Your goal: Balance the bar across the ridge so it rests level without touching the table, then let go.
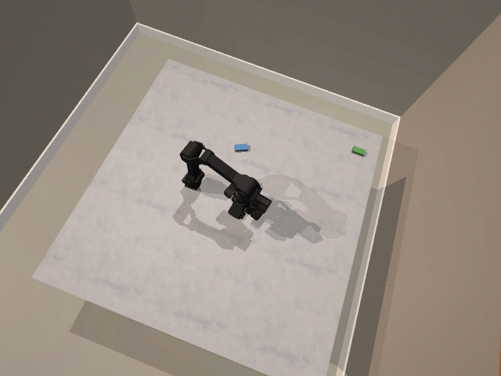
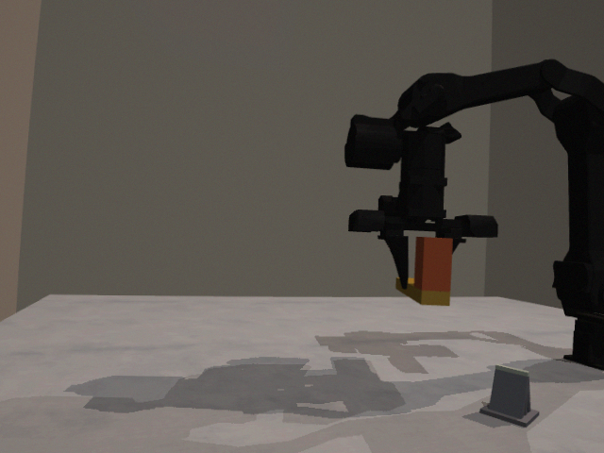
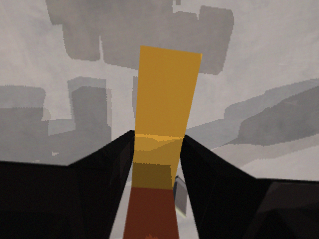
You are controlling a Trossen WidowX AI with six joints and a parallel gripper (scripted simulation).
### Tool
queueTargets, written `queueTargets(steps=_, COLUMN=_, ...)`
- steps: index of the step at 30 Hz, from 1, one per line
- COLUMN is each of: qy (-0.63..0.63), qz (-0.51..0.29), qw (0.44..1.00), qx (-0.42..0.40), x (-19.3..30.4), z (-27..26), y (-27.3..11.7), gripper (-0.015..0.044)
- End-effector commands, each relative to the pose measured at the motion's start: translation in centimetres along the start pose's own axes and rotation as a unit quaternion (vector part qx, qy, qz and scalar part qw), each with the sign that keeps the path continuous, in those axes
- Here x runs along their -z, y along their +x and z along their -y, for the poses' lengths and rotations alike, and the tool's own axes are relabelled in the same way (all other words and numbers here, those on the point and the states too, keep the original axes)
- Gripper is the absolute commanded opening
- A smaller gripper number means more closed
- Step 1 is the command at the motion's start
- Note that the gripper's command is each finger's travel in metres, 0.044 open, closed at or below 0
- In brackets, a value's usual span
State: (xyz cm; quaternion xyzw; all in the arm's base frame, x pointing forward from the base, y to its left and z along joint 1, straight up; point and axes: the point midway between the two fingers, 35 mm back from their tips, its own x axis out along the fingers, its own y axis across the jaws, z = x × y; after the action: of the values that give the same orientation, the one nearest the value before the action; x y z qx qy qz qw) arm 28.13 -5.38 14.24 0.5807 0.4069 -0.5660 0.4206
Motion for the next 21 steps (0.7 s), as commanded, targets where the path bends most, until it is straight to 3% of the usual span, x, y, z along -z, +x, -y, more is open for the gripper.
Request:
queueTargets(steps=1, qy=0.049, qz=0.000, qw=0.999, qx=-0.001, x=1.6, z=0.2, y=-0.2, gripper=0.0000)
queueTargets(steps=21, qy=0.266, qz=-0.004, qw=0.964, qx=0.001, x=8.8, z=3.3, y=-0.3, gripper=0.0000)
